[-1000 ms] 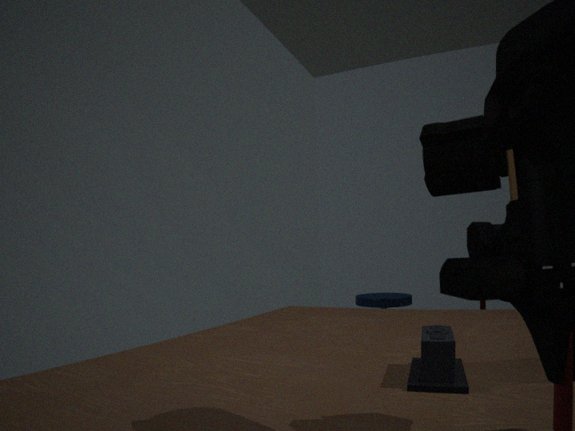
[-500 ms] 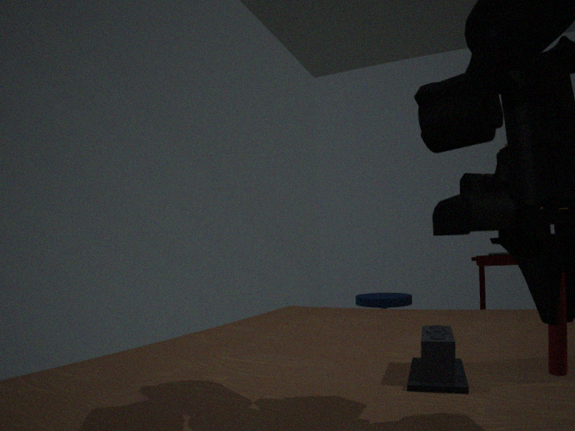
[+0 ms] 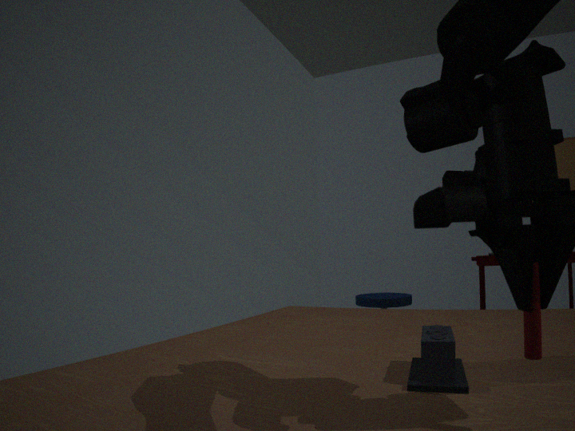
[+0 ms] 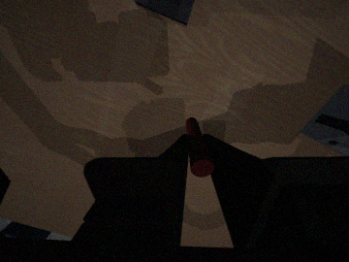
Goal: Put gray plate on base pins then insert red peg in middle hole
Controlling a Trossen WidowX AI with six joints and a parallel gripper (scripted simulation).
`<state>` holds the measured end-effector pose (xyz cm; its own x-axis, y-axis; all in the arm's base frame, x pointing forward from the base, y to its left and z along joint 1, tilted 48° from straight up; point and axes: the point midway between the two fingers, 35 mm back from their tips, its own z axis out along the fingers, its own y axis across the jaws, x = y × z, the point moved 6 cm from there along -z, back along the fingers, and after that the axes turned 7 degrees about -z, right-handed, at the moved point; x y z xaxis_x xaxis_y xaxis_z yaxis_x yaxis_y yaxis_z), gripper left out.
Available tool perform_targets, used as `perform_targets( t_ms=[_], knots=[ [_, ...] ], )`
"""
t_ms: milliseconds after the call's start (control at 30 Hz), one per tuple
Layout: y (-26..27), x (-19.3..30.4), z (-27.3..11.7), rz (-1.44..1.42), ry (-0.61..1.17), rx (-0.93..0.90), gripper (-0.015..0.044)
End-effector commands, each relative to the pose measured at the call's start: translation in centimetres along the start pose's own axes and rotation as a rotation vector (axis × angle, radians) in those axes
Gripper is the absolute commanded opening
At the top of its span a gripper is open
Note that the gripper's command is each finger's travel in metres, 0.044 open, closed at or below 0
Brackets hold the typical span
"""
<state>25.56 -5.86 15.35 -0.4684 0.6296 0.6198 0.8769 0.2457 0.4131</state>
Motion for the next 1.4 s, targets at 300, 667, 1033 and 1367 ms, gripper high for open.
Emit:
perform_targets(
  t_ms=[300, 667, 1033, 1367],
  knots=[
    [0.9, -3.8, -0.7, -0.012, -0.014, -0.003, 0.0000],
    [1.1, -7.1, -1.0, -0.014, -0.015, -0.004, 0.0000],
    [0.9, -10.6, -1.0, -0.017, -0.016, -0.005, 0.0000],
    [0.3, -13.7, -0.9, -0.019, -0.016, -0.006, 0.0000]
  ],
)
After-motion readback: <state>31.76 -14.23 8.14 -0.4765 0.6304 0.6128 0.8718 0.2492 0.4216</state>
